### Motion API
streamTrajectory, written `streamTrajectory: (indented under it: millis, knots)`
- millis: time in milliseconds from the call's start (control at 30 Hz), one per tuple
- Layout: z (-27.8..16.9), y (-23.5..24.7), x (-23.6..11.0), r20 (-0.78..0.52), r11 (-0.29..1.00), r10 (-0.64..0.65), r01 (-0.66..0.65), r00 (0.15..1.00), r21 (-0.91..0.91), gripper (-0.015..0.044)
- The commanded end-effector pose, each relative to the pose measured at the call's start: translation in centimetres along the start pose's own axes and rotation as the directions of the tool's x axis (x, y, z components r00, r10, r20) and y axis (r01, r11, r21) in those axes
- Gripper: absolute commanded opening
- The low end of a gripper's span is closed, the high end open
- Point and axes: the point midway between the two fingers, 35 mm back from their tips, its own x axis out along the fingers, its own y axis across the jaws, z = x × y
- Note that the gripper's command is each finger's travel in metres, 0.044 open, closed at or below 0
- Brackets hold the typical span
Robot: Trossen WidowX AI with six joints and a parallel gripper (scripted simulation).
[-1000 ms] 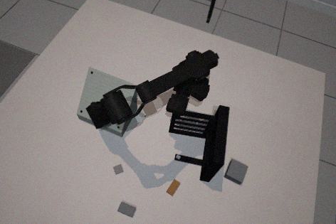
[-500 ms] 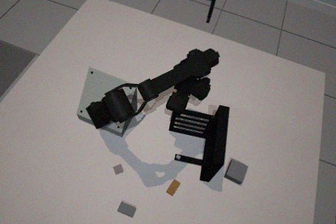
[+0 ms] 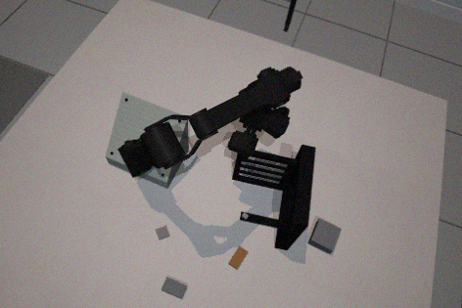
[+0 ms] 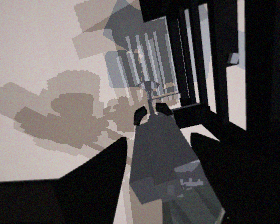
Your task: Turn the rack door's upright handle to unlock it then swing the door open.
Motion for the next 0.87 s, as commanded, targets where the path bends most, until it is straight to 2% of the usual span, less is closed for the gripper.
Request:
streamTrajectory:
  millis: [0, 833]
  knots:
    - [0.0, 0.0, -0.3, 0.001, 1.000, 0.001, -0.001, 1.000, 0.002, 0.0285]
    - [0.1, 0.1, -3.8, 0.015, 1.000, 0.015, -0.015, 1.000, -0.007, 0.0285]
